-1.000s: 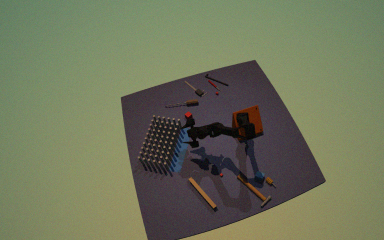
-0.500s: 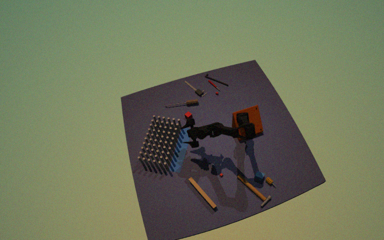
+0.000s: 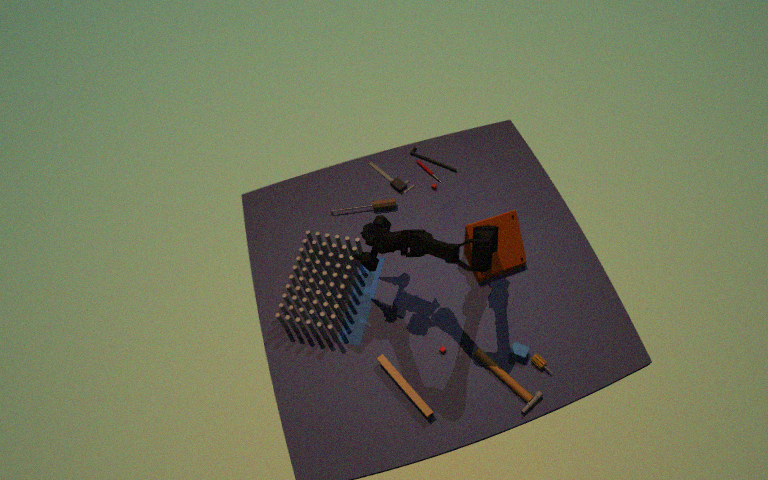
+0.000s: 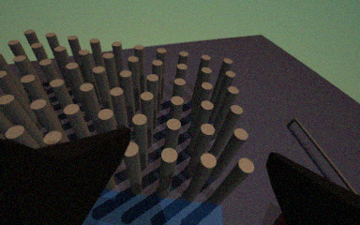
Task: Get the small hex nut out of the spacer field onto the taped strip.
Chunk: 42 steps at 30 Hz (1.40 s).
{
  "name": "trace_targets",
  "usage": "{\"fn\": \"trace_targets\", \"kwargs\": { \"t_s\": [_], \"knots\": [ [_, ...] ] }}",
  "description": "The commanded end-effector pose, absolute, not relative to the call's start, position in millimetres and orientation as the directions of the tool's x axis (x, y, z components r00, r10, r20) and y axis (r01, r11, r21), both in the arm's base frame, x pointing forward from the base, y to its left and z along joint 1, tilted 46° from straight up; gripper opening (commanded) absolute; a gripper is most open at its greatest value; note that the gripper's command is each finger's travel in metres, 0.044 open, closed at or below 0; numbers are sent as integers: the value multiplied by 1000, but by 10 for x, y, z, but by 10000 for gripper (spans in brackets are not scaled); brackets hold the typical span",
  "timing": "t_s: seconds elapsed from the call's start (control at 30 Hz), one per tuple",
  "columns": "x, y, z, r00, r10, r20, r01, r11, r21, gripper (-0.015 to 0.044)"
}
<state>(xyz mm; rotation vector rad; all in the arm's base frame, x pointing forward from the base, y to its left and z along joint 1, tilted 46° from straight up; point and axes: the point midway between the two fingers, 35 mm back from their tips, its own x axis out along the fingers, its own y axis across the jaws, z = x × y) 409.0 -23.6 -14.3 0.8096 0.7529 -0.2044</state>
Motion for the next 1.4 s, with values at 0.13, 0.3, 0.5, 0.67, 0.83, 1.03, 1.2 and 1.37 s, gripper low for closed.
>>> {"fn": "trace_targets", "kwargs": {
  "t_s": [0.13,0.3,0.5,0.67,0.83,1.03,1.2,1.37],
  "knots": [
    [3952,-1064,-861,564,141,-813,825,-61,562,440],
    [3802,-1381,-1150,509,185,-841,813,-423,399,440],
    [3560,-1723,-1482,463,254,-849,625,-773,110,440],
    [3315,-1966,-1743,448,318,-836,347,-923,-166,440],
    [3042,-2167,-1986,456,382,-804,2,-904,-428,440],
    [3005,-2190,-2017,459,390,-798,-45,-887,-459,440],
    [3005,-2190,-2017,459,390,-798,-45,-887,-459,440],
    [2954,-2062,-2201,459,390,-798,-45,-887,-459,440]
  ]
}}
